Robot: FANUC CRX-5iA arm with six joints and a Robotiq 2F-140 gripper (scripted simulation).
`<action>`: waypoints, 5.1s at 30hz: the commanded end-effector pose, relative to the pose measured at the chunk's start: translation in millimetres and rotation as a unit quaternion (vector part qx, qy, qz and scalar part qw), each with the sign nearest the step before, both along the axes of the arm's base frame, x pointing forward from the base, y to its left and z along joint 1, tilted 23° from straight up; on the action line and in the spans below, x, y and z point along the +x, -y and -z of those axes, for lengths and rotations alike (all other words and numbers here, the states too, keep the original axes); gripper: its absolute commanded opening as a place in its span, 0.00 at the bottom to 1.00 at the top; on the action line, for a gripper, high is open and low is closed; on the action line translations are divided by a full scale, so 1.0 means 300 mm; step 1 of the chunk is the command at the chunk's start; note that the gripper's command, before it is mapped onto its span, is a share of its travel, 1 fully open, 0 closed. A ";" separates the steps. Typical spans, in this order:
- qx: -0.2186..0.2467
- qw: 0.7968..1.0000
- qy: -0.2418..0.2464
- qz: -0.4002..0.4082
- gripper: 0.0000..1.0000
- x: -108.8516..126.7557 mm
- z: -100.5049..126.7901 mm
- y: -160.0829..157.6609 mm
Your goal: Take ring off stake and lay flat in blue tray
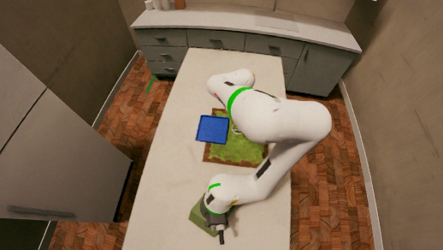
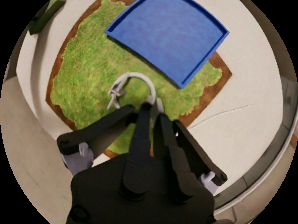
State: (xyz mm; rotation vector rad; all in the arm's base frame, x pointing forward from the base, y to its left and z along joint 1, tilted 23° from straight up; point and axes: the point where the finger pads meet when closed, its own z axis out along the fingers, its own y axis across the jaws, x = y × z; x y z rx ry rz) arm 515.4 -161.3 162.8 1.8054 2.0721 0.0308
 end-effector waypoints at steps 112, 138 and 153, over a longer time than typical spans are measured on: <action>0.000 1.000 0.001 0.000 0.15 0.007 0.007 0.004; 0.000 1.000 0.001 0.000 0.24 0.007 0.007 0.004; 0.000 1.000 0.001 0.000 0.24 0.007 0.007 0.004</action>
